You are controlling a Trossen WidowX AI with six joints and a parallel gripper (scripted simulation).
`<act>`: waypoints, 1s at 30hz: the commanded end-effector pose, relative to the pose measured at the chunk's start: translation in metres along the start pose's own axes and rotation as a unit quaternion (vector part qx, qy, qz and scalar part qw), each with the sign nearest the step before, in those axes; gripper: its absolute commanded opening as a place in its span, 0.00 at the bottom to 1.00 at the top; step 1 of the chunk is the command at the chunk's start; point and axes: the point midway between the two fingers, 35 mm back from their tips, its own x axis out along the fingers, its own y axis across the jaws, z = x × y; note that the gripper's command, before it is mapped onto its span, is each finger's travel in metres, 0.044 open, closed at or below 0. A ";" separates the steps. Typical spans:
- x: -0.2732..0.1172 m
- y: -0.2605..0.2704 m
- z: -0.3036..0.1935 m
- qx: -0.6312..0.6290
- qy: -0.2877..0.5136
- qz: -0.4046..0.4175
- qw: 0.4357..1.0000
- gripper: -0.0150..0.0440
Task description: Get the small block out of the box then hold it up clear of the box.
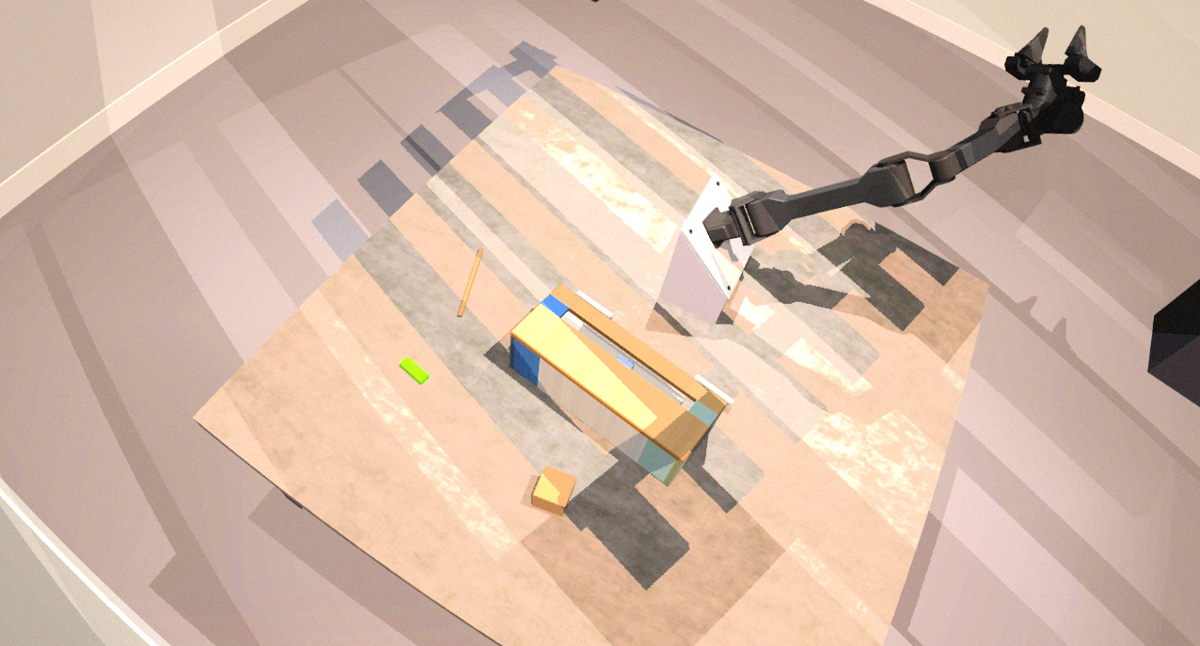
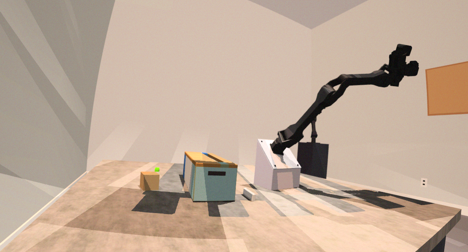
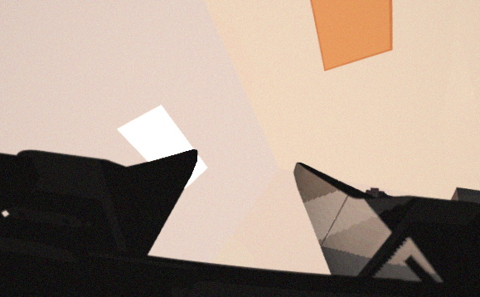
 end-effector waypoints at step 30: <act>-0.320 -0.080 0.223 -0.109 -0.374 -0.303 0.870 0.93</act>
